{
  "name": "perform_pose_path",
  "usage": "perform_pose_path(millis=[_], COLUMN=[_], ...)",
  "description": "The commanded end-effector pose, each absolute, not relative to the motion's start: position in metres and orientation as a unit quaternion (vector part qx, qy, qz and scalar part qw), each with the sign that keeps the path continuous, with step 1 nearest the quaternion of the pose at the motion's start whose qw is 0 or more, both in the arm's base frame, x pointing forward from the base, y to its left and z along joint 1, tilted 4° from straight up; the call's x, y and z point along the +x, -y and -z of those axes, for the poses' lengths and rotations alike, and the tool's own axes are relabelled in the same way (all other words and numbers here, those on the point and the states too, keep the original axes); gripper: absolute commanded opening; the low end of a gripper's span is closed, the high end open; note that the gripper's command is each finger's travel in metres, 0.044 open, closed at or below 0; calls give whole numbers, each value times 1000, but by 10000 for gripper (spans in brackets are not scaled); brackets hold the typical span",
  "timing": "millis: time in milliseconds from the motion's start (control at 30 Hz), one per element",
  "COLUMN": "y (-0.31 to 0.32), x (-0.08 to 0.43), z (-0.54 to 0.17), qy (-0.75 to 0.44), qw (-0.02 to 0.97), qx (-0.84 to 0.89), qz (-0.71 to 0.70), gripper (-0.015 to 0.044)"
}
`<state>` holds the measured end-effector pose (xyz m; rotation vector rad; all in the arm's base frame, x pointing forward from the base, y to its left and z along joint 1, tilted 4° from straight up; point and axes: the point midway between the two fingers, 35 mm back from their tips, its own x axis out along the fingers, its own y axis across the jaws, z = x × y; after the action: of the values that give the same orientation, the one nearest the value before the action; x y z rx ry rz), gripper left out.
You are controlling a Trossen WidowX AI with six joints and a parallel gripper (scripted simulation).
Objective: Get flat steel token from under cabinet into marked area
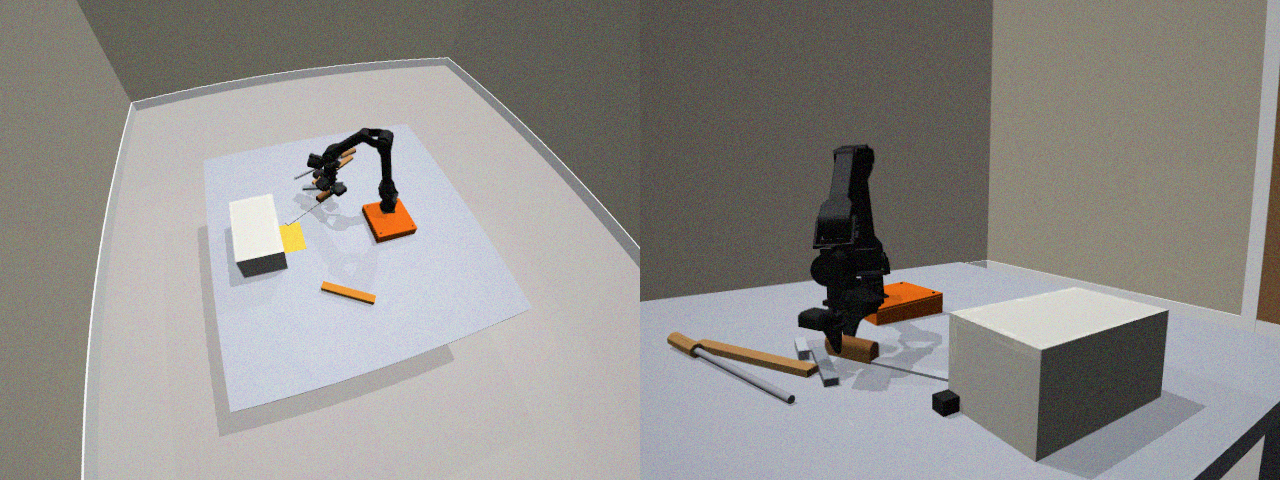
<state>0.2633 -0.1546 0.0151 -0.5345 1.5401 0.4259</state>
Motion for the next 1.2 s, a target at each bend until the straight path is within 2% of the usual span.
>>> perform_pose_path(millis=[0,300,533,567,733,833,1167], y=[157,157,155,155,155,155,155], x=[266,266,264,264,264,264,265], z=[-17,-17,-15,-15,-15,-15,-15], qy=[-685,-690,-689,-689,-689,-688,-688], qw=[671,678,674,674,675,676,675], qx=[-226,-205,-211,-211,-210,-213,-214], qz=[-171,-149,-162,-162,-160,-157,-158], gripper=[0,0,184,200,200,270,270])
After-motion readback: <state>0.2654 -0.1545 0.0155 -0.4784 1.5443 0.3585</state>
